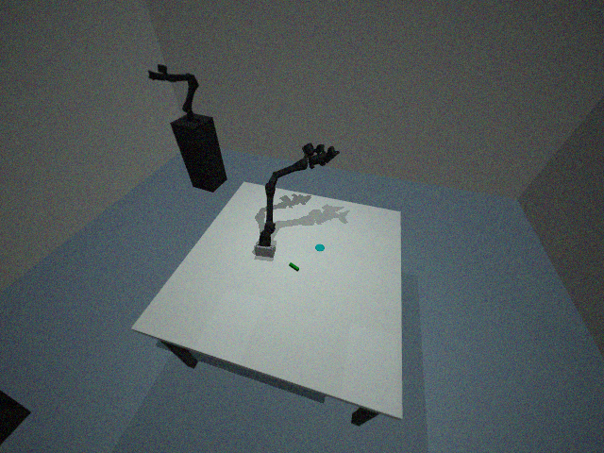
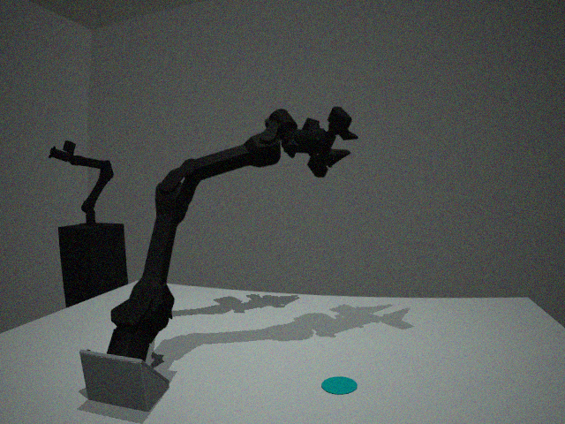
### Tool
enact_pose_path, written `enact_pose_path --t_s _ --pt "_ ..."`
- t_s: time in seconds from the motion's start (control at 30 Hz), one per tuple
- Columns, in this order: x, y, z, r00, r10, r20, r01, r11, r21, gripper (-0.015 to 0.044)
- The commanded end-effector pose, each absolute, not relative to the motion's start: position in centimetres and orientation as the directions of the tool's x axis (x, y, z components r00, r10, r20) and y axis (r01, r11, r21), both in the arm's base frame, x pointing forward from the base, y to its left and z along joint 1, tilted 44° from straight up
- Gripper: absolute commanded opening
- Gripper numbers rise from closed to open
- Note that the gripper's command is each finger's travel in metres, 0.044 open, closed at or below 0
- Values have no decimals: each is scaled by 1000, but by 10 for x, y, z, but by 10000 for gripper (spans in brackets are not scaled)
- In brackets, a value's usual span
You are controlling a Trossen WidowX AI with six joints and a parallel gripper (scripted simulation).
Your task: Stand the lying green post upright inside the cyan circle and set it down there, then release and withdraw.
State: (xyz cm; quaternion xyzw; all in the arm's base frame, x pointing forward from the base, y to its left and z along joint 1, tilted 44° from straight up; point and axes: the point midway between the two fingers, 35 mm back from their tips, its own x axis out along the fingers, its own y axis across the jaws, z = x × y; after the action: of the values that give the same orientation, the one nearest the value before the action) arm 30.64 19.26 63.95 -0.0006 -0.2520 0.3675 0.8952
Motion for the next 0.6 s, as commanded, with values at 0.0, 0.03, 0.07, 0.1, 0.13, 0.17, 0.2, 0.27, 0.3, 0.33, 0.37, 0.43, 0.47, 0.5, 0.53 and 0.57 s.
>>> enact_pose_path --t_s 0.0,0.03,0.07,0.1,0.13,0.17,0.2,0.27,0.3,0.33,0.37,0.43,0.47,0.5,0.53,0.57 --pt "337 194 609 658 660 363 -649 741 -172 233" --pt "343 193 603 669 658 345 -646 745 -169 233" --pt "349 192 598 680 656 327 -643 748 -165 233" --pt "354 191 592 690 654 309 -639 752 -162 233" --pt "360 190 586 701 652 291 -636 755 -159 233" --pt "365 189 579 710 649 272 -633 758 -155 233" --pt "371 188 573 720 646 254 -630 762 -152 233" --pt "381 185 561 738 640 217 -624 768 -145 233" --pt "386 184 555 746 636 198 -620 772 -141 233" --pt "391 182 548 754 632 179 -617 775 -138 233" --pt "396 180 542 761 628 160 -614 778 -134 233" --pt "405 177 529 775 620 122 -607 784 -126 233" --pt "410 175 523 782 615 103 -604 788 -122 233" --pt "414 173 516 787 611 84 -600 791 -118 233" --pt "418 171 510 793 606 65 -597 794 -114 233" --pt "423 168 503 798 601 46 -594 797 -110 233"
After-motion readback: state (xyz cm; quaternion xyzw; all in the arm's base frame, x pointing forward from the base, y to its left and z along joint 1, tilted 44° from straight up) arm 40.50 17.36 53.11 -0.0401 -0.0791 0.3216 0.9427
